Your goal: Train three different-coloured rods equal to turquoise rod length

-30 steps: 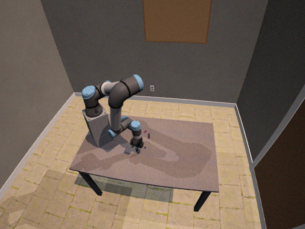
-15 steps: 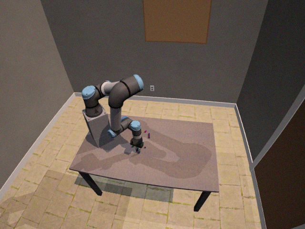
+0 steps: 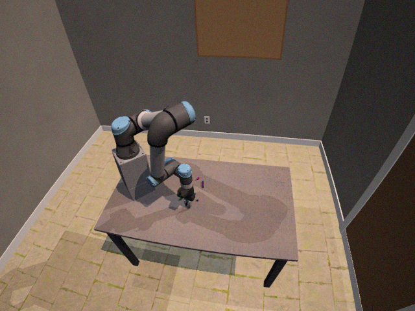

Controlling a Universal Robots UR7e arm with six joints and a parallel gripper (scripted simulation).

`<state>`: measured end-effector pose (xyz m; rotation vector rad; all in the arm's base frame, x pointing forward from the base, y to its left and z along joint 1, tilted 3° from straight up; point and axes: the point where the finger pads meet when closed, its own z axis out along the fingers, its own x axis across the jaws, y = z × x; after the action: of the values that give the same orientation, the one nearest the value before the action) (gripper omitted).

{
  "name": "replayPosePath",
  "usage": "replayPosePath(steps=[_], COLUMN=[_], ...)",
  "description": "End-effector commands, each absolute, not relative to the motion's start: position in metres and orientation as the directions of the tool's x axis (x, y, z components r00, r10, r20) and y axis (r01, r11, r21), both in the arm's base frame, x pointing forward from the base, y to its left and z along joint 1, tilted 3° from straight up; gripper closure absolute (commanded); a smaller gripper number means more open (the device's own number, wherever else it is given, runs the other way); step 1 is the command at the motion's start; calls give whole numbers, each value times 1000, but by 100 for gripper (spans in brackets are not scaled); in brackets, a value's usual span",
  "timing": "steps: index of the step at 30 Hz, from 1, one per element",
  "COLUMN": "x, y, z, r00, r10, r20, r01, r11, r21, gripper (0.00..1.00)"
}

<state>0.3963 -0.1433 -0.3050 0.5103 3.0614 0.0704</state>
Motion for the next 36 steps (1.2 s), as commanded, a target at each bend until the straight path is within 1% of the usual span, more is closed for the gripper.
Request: replayPosePath(steps=[1, 36], x=[397, 397], y=[-144, -143], z=[-305, -319], r00=[-945, -945], r10=[325, 325], r20=[-30, -30], r01=[323, 323], r11=[945, 945], r21=[50, 50], gripper=[46, 46])
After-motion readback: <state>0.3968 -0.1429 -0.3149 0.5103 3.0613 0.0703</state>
